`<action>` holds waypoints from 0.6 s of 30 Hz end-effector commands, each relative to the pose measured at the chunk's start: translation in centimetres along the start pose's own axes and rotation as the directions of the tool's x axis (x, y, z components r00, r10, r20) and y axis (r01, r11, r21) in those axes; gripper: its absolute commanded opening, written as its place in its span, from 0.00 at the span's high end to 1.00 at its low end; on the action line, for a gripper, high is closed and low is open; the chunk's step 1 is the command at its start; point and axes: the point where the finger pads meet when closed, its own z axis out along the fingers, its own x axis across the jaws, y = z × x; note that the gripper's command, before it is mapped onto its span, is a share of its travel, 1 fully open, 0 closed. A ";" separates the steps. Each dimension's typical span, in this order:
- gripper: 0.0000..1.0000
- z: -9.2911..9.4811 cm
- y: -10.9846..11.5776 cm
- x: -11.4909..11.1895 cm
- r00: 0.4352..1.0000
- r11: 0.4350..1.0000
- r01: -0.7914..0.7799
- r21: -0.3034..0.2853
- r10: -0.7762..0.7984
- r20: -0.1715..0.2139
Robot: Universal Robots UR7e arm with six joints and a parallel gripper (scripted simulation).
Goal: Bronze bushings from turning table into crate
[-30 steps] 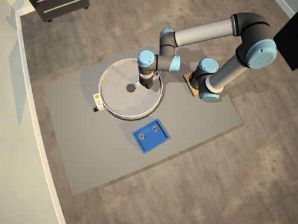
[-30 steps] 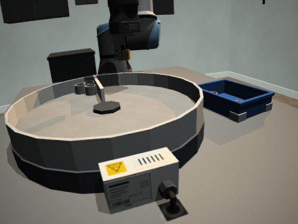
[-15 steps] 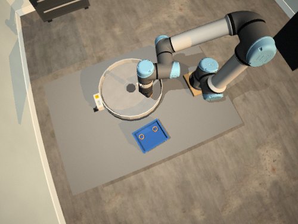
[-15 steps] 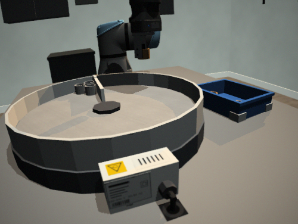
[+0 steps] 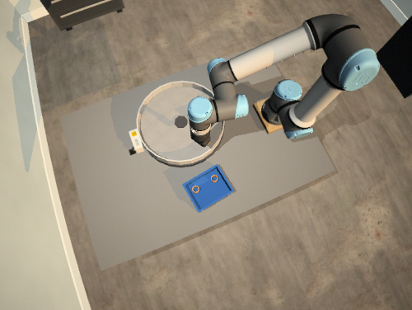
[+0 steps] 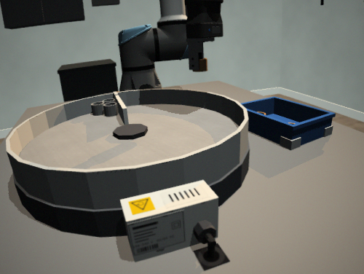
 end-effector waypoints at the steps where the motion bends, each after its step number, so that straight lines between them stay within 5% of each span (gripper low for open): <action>1: 1.00 0.0 0.5 0.2 1.000 1.000 -0.002 0.001 0.002 0.002; 6: 1.00 0.0 0.5 0.2 1.000 1.000 -0.002 0.001 0.002 0.002; 11: 1.00 0.0 5.0 3.2 1.000 1.000 -0.001 0.001 0.001 0.001; 18: 1.00 0.0 5.0 3.2 1.000 1.000 -0.001 0.001 0.001 0.001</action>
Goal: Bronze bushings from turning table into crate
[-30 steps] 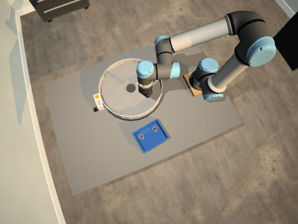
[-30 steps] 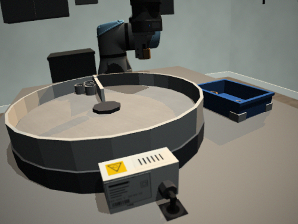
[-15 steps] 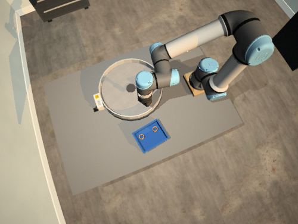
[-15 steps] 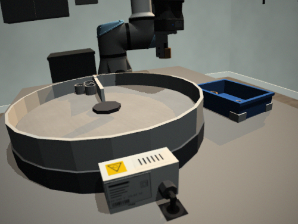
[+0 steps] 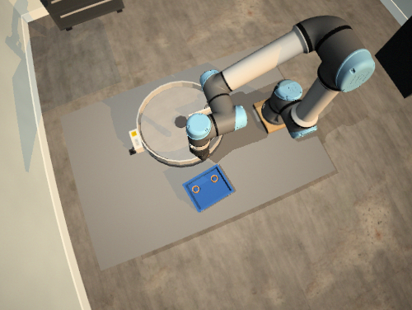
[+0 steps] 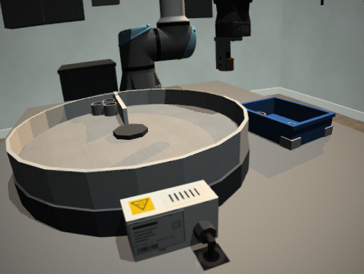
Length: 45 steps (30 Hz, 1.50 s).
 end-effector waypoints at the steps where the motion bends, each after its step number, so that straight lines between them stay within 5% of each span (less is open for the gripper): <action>1: 1.00 0.0 0.4 0.1 1.000 1.000 -0.001 0.000 0.001 0.002; 5: 1.00 0.0 0.4 0.1 1.000 1.000 -0.001 0.000 0.001 0.002; 10: 1.00 0.0 4.9 3.2 1.000 1.000 -0.001 0.000 0.001 0.001; 22: 1.00 0.0 4.9 3.2 1.000 1.000 -0.001 0.000 0.001 0.001; 27: 1.00 0.0 9.4 6.2 1.000 1.000 0.000 0.000 0.000 0.001; 39: 1.00 0.0 9.4 6.2 1.000 1.000 0.000 0.000 0.000 0.001; 45: 1.00 2.8 9.5 6.2 1.000 1.000 -0.001 0.000 0.001 0.001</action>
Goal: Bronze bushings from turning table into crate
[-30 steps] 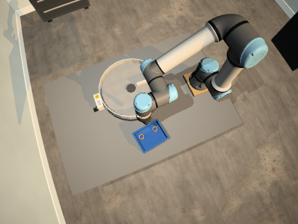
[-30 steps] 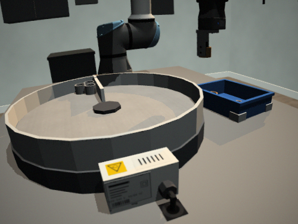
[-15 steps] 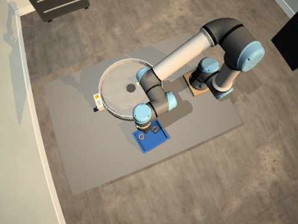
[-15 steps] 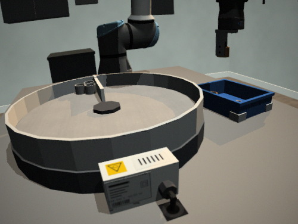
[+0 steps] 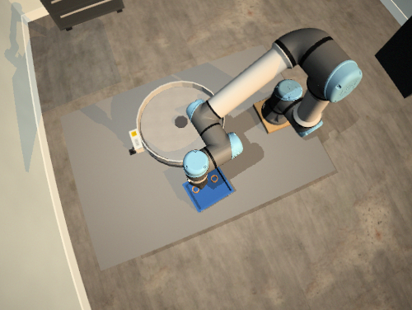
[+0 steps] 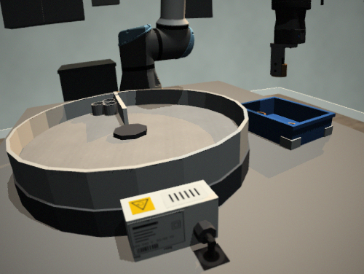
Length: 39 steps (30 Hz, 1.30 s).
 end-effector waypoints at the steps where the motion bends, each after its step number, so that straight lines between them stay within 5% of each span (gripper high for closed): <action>1: 1.00 1.4 0.1 0.0 1.000 1.000 -0.001 0.000 0.001 0.000; 11: 1.00 1.4 0.1 0.0 1.000 1.000 -0.001 0.000 0.001 0.000; 16: 1.00 4.1 0.2 0.0 1.000 1.000 -0.002 0.001 0.002 0.000; 28: 1.00 4.1 0.2 0.0 1.000 1.000 -0.002 0.001 0.002 0.000; 33: 1.00 6.9 0.4 0.1 1.000 1.000 -0.004 0.002 0.004 0.000; 39: 1.00 6.9 0.4 0.1 1.000 1.000 -0.004 0.002 0.004 0.000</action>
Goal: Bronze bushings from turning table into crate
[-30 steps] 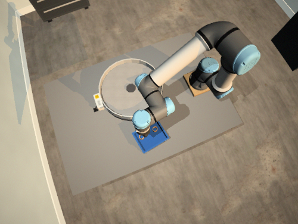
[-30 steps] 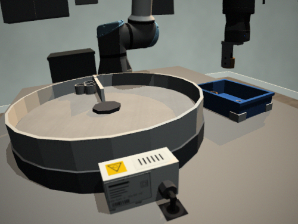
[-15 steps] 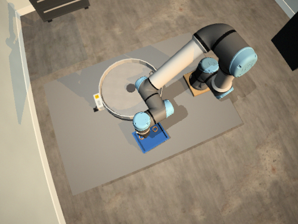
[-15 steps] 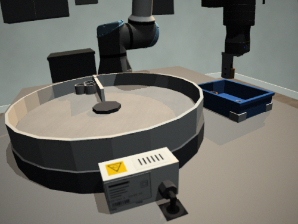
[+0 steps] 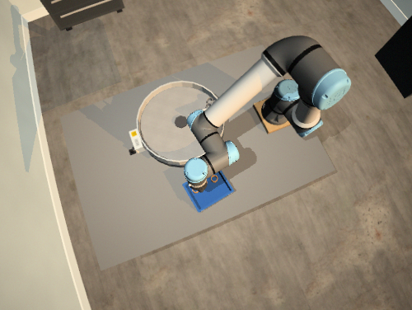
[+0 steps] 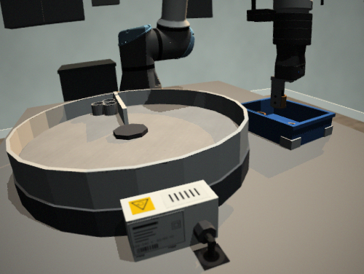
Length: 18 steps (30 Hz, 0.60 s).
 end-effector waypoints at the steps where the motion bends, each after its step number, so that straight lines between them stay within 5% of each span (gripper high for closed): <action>1: 1.00 0.1 0.1 0.0 1.000 1.000 0.000 -0.004 0.000 0.002; 18: 1.00 1.0 0.1 0.0 1.000 1.000 0.000 -0.004 0.000 0.001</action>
